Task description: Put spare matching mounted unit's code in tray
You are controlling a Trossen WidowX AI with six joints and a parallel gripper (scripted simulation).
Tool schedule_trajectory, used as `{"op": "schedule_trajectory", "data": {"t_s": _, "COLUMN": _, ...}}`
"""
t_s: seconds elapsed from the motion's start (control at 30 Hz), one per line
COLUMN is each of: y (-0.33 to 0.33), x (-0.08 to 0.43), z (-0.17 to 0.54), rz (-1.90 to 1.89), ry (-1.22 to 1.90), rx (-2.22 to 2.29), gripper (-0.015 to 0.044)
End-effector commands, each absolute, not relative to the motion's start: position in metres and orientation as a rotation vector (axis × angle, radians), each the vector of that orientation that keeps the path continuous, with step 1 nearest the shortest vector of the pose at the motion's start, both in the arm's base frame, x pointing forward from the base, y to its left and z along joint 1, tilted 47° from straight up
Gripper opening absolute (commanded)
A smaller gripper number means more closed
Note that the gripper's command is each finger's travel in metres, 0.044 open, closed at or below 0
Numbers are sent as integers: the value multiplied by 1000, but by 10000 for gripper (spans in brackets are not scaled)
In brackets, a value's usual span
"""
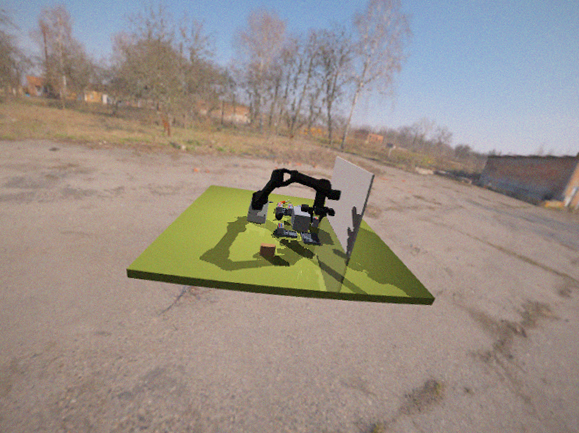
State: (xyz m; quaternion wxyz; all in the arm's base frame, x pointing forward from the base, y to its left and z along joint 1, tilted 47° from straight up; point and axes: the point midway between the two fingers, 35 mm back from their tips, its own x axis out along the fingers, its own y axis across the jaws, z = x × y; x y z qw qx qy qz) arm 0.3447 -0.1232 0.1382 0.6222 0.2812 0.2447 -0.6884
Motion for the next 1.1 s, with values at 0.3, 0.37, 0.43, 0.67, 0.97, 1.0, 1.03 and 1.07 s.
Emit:
{"op": "schedule_trajectory", "data": {"t_s": 0.3, "y": -131, "x": 343, "z": 131, "rz": -1584, "ry": 563, "rx": 640, "gripper": 0}}
{"op": "schedule_trajectory", "data": {"t_s": 0.37, "y": -133, "x": 343, "z": 130, "rz": -1585, "ry": 563, "rx": 639, "gripper": 0}}
{"op": "schedule_trajectory", "data": {"t_s": 0.43, "y": -134, "x": 342, "z": 129, "rz": -1585, "ry": 563, "rx": 639, "gripper": 0}}
{"op": "schedule_trajectory", "data": {"t_s": 0.67, "y": -138, "x": 342, "z": 125, "rz": -1586, "ry": 562, "rx": 639, "gripper": 0}}
{"op": "schedule_trajectory", "data": {"t_s": 0.97, "y": -144, "x": 340, "z": 120, "rz": -1588, "ry": 561, "rx": 638, "gripper": 0}}
{"op": "schedule_trajectory", "data": {"t_s": 1.0, "y": -145, "x": 340, "z": 119, "rz": -1588, "ry": 561, "rx": 638, "gripper": 0}}
{"op": "schedule_trajectory", "data": {"t_s": 1.03, "y": -145, "x": 340, "z": 119, "rz": -1588, "ry": 561, "rx": 638, "gripper": 0}}
{"op": "schedule_trajectory", "data": {"t_s": 1.07, "y": -146, "x": 340, "z": 118, "rz": -1589, "ry": 561, "rx": 638, "gripper": 0}}
